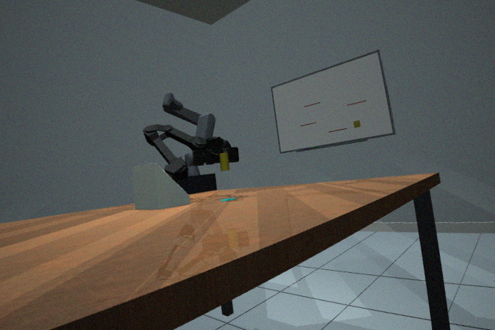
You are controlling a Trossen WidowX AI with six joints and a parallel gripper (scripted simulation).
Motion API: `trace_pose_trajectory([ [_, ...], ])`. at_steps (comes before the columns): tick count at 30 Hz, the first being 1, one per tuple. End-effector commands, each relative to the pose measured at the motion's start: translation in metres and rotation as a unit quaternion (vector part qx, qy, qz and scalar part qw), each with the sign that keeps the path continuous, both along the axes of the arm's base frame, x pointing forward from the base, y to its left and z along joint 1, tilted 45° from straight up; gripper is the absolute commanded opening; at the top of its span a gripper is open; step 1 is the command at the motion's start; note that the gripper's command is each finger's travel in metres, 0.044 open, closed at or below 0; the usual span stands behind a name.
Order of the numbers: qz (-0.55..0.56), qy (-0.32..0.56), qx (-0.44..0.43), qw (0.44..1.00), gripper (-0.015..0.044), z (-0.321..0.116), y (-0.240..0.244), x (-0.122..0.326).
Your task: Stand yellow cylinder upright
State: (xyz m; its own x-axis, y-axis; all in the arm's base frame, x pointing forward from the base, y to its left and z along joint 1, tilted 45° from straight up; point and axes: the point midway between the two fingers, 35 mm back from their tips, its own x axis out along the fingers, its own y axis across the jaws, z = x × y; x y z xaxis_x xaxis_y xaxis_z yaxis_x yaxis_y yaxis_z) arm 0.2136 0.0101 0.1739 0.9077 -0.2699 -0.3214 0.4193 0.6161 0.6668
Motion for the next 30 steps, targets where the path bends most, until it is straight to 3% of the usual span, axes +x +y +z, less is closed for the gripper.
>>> trace_pose_trajectory([
  [1,-0.004,-0.001,0.002,1.000,0.0105,-0.002,0.002,0.001],
  [30,-0.005,0.004,0.005,1.000,0.0105,-0.056,0.056,0.008],
])
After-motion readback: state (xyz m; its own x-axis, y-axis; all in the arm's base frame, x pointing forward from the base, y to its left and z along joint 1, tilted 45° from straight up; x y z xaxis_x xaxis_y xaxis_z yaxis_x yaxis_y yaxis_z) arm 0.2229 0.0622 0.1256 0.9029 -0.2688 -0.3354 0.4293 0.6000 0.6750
